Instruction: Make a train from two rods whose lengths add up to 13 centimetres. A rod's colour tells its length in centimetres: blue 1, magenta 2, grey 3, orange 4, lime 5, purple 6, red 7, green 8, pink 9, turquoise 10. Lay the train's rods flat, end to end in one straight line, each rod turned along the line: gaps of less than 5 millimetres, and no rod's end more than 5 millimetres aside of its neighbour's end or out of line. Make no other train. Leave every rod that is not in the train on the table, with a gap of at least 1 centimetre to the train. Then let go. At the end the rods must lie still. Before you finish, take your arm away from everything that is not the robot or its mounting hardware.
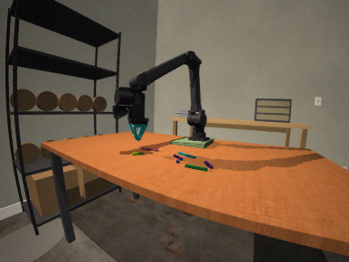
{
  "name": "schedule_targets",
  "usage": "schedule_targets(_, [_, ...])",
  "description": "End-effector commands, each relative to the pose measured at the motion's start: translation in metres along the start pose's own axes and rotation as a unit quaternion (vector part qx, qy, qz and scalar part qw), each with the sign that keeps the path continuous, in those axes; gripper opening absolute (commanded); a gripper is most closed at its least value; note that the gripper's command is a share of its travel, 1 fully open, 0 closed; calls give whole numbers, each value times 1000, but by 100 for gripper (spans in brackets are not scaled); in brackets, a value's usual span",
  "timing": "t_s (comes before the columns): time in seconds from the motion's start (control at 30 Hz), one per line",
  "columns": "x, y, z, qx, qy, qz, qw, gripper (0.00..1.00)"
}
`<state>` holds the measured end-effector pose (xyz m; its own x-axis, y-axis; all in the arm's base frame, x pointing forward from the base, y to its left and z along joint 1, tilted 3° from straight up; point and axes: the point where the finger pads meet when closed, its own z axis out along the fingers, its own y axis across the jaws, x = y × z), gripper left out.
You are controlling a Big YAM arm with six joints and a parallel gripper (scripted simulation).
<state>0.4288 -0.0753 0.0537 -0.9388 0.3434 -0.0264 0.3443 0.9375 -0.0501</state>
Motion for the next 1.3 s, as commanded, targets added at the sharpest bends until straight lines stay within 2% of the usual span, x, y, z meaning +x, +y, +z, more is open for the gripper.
schedule_targets(0.0, [-4, -2, 7, -1, -3, 0, 1000, 23])
schedule_targets(0.33, [-6, -2, 17, -1, -4, 0, 1000, 23])
schedule_targets(0.37, [-17, -1, 11, -3, -16, 1, 1000, 23])
schedule_targets(0.43, [-5, -3, 23, -1, -2, 0, 1000, 23])
schedule_targets(0.7, [-5, -3, 35, -1, -2, 0, 1000, 23])
schedule_targets(0.77, [-10, -2, 35, -2, -8, 1, 1000, 23])
schedule_targets(0.9, [-5, -3, 41, -1, -2, -1, 1000, 23])
schedule_targets(0.93, [-18, 0, 34, -3, -16, 0, 1000, 23])
schedule_targets(1.1, [-5, -3, 47, -1, -2, 0, 1000, 23])
schedule_targets(1.27, [-7, -2, 48, -1, -4, 0, 1000, 23])
